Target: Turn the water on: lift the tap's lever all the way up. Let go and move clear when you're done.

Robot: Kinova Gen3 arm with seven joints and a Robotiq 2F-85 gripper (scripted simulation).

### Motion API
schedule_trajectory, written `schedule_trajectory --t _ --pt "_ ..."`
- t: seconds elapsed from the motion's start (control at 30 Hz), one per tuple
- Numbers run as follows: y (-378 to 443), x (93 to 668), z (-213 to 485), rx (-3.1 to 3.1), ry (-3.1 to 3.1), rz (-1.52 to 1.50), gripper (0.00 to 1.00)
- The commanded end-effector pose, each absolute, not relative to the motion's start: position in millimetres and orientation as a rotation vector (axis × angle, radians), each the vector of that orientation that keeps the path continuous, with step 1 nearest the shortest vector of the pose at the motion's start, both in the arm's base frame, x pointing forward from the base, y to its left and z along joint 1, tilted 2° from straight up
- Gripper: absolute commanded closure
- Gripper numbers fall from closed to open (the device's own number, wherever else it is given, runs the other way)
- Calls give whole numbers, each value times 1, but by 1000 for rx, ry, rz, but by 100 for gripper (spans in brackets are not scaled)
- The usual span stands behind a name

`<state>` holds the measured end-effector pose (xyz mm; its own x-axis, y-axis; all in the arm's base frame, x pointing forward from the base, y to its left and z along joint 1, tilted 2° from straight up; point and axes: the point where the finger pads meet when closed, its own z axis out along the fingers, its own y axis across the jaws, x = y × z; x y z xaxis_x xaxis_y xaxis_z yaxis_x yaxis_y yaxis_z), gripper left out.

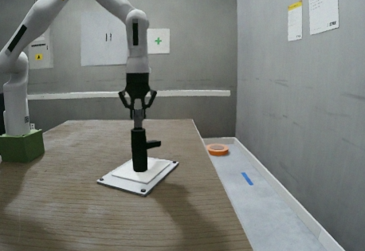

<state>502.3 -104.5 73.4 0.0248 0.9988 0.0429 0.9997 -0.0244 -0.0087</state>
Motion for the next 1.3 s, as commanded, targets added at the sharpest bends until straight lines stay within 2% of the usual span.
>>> schedule_trajectory --t 0.0,1.27 --pt "-109 504 80 -2236 -2171 -42 90" --pt "-114 504 87 -2236 -2171 -42 90"
